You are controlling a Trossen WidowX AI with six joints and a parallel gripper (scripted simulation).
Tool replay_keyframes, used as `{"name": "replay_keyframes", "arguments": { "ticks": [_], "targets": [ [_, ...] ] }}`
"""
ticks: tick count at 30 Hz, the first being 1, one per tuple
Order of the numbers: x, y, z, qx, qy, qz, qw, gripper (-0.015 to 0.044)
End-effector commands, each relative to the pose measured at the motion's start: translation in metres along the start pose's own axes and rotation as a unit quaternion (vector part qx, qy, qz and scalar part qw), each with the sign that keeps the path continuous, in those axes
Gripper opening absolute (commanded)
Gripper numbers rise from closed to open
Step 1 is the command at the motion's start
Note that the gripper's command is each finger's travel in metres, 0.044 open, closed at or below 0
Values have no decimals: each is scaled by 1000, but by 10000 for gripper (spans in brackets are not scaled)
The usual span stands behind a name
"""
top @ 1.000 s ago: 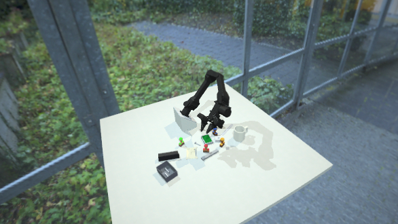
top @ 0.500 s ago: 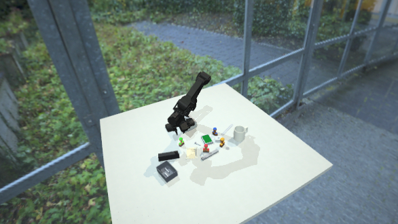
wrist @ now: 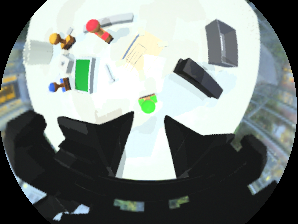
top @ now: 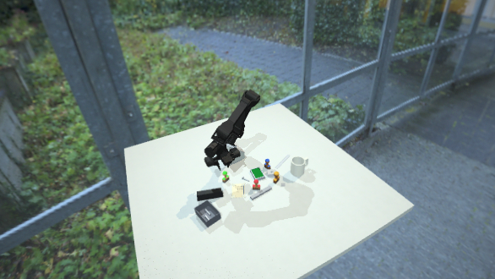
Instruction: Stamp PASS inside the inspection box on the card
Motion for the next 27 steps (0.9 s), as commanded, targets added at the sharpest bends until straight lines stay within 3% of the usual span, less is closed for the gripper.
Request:
{"name": "replay_keyframes", "arguments": {
  "ticks": [1,27],
  "targets": [
    [-6,0,-1,-2,-3,-2,1000,213],
    [-48,0,-2,-2,-3,-3,1000,213]
  ]
}}
Point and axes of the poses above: the point midway between the two fingers, 35 mm back from their tips, its own x axis back along the fingers, its own y axis across the jaws, z = x × y, the point moved 3 cm from there along x, back along the fingers, and after that the axes turned 5 degrees about x, right-handed, at the moved point
